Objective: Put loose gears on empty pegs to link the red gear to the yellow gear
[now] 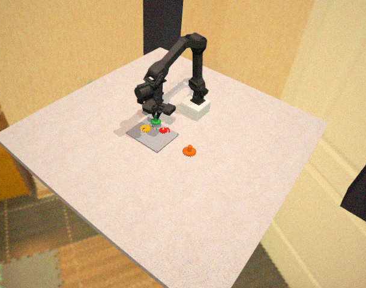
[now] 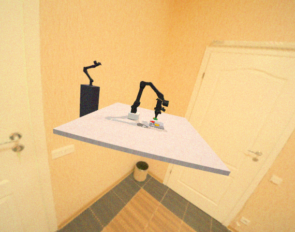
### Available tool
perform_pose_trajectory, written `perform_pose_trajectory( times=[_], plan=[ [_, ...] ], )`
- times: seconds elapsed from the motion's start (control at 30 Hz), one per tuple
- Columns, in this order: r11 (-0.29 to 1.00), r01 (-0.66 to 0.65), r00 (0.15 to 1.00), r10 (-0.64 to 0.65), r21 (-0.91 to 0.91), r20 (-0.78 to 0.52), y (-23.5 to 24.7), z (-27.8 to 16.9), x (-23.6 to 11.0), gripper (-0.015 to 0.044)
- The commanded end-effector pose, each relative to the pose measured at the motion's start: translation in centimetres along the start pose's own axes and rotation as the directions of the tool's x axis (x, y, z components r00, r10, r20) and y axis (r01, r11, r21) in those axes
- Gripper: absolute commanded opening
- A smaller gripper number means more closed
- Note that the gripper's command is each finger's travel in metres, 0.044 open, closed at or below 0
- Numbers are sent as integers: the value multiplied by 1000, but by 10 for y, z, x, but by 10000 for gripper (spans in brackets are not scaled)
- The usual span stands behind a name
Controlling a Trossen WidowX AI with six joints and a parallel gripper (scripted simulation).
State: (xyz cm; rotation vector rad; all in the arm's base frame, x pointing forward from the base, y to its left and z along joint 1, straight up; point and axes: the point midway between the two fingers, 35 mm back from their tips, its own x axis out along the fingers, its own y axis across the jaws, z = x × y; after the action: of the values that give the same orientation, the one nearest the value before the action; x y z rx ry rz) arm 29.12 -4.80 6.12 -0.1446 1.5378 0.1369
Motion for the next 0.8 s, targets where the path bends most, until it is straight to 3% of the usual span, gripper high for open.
perform_pose_trajectory(
  times=[0.0, 0.77],
  plan=[
    [1000, 2, 1000, -2, -6, -3, -4, -1, 2, 0],
    [1000, 2, 1000, -2, -30, -3, -4, -1, 1, 0]
  ],
)
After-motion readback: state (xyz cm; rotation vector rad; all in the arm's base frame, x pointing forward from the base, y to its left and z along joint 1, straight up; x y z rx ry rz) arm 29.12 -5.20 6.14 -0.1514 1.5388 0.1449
